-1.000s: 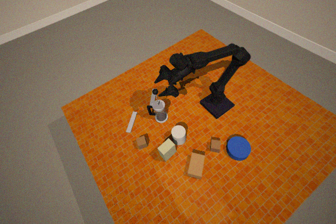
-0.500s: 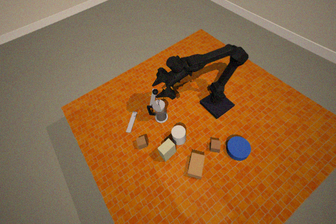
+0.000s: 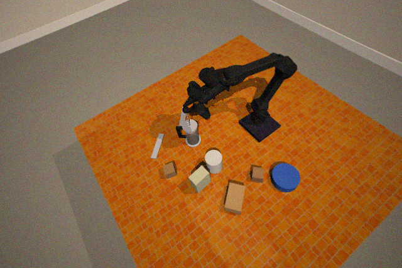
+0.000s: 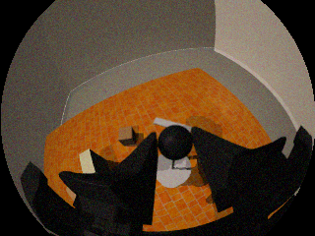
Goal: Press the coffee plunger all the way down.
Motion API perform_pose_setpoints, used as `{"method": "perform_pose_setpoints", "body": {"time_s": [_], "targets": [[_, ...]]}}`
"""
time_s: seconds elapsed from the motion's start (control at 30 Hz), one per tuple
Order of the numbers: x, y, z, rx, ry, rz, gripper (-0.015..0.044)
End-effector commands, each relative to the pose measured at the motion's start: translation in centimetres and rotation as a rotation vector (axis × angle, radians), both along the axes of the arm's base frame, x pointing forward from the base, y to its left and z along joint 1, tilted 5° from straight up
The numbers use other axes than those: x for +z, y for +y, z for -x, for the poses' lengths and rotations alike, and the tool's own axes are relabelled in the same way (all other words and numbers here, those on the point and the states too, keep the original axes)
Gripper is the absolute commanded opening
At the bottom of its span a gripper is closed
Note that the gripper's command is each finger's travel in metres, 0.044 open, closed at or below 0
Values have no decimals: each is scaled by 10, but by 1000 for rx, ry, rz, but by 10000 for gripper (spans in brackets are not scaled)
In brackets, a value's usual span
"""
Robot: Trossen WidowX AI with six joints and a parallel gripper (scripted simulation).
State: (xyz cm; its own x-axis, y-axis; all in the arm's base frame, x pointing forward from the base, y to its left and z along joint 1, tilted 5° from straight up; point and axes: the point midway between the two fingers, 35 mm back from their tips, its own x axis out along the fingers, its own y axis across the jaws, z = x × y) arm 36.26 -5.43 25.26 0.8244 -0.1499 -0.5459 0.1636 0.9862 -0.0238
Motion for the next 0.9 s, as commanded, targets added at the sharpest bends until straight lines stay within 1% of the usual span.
{"method": "perform_pose_setpoints", "body": {"time_s": [0.0,0.2,0.87], "targets": [[-2,0,0,0,3,-2,128],[-6,0,0,0,3,-2,128],[-38,-1,-4,0,3,-2,128]]}}
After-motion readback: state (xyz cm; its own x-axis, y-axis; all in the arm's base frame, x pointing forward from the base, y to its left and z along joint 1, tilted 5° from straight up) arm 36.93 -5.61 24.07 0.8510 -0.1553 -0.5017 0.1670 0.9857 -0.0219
